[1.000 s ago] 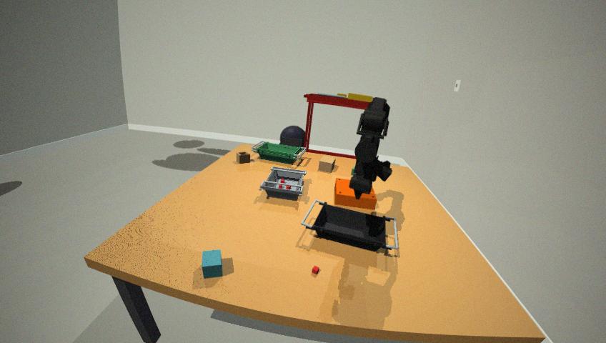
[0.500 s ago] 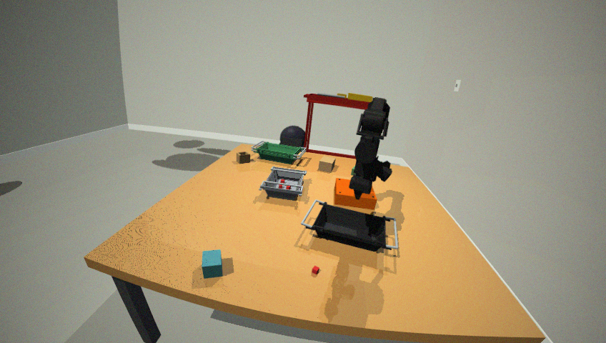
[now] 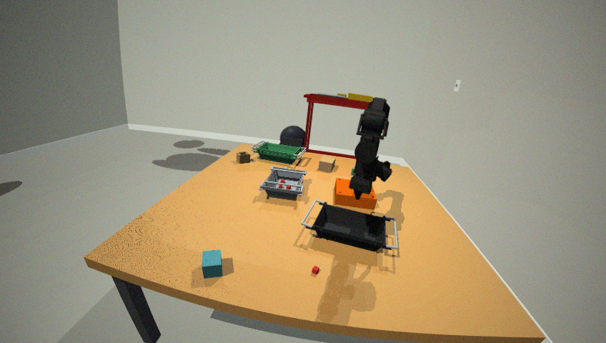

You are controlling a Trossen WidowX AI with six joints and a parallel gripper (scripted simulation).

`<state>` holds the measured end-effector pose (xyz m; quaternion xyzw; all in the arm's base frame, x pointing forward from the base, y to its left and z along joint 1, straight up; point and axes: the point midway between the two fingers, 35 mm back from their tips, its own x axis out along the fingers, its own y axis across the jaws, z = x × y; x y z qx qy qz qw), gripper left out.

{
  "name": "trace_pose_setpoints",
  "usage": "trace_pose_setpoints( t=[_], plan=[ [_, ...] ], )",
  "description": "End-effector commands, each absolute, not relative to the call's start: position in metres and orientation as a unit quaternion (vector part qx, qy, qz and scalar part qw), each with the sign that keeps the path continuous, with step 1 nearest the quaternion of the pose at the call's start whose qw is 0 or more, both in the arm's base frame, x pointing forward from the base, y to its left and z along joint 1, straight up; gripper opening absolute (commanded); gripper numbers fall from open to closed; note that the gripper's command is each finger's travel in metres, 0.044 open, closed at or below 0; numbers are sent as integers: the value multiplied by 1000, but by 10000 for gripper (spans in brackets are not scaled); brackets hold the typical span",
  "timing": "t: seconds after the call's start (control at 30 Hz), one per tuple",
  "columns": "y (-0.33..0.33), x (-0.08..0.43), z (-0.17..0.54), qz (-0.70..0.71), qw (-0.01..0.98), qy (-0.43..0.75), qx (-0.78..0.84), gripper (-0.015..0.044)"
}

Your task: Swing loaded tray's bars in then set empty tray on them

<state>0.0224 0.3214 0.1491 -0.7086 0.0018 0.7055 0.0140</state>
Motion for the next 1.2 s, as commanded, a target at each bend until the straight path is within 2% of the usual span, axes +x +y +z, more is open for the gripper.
trace_pose_setpoints(
  t=[0.0,0.27,0.53,0.8,0.83,1.17],
  plan=[
    [322,23,149,705,14,2,-709,0],
    [322,23,149,705,14,2,-709,0],
    [322,23,154,705,15,0,-709,210],
    [318,22,222,704,32,-17,-709,420],
    [321,22,192,705,21,-6,-709,440],
    [272,23,133,705,17,-3,-709,440]
  ],
)
